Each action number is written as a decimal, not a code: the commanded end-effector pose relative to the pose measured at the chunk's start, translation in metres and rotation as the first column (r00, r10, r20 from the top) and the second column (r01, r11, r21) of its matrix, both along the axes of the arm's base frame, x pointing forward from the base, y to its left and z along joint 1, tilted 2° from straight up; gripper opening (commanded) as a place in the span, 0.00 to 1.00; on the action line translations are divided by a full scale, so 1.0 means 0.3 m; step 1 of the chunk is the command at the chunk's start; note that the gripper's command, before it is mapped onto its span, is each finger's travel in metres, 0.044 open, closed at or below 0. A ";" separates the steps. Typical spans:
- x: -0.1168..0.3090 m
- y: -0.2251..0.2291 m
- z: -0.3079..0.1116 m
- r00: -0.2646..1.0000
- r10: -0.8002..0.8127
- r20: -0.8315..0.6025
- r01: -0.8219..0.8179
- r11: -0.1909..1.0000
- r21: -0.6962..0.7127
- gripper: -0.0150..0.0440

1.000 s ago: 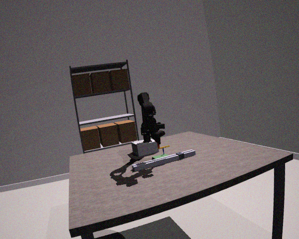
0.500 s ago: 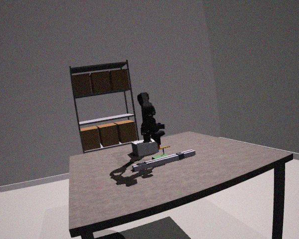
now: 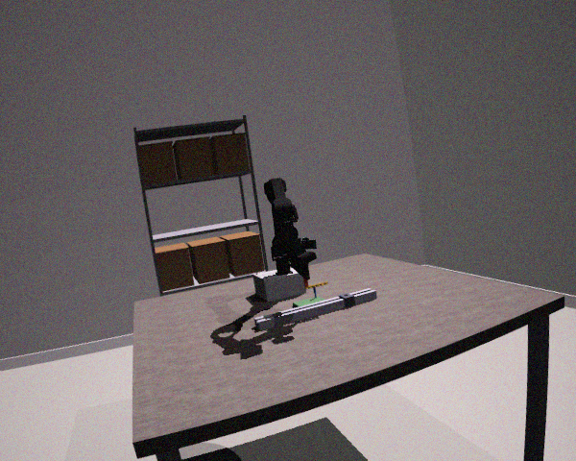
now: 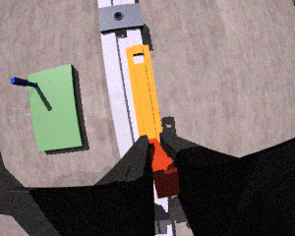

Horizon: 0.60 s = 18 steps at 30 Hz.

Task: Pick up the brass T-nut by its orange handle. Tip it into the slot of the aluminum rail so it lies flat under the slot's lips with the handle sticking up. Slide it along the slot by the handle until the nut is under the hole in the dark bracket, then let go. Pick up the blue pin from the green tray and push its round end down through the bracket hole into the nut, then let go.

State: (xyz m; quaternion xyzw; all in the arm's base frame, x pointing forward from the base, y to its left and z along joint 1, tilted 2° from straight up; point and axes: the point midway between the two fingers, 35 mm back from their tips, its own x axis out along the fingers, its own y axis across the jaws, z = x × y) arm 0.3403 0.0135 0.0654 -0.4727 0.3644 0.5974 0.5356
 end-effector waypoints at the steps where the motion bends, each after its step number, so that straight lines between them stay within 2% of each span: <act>1: 0.002 0.000 0.005 1.000 0.000 0.022 0.000 1.000 0.007 0.00; 18: -0.002 -0.004 -0.002 0.997 -0.007 0.077 0.005 1.000 0.022 0.00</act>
